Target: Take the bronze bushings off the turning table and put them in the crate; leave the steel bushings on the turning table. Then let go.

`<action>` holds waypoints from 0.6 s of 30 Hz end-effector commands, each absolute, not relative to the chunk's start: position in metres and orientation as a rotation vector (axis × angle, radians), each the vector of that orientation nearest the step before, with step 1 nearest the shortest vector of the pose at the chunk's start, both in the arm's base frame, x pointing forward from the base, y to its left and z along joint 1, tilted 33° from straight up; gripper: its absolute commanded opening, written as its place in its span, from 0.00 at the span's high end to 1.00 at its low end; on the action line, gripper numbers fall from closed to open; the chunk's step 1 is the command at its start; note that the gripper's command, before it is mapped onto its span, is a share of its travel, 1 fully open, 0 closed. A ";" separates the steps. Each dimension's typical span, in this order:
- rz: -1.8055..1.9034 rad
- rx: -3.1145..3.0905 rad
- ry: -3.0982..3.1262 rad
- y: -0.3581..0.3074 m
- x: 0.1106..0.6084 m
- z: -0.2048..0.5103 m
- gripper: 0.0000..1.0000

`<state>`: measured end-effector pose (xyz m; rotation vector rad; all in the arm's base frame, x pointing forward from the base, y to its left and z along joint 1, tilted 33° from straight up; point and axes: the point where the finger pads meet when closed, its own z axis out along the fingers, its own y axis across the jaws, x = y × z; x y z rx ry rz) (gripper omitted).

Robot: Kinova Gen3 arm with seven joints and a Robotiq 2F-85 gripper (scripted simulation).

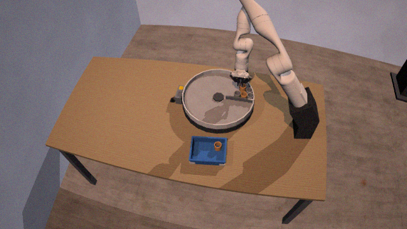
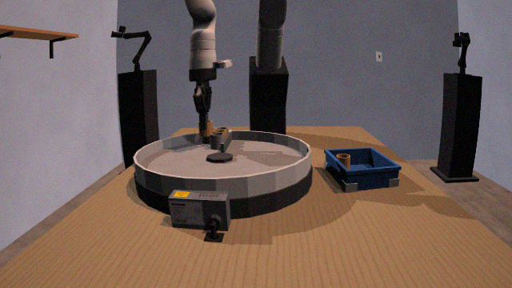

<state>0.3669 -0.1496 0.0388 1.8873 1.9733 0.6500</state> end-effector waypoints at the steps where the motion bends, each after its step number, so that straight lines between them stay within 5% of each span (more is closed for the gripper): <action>1: 0.649 1.887 1.973 -0.150 0.366 0.040 1.00; 18: 0.650 1.887 1.973 -0.151 0.362 0.047 1.00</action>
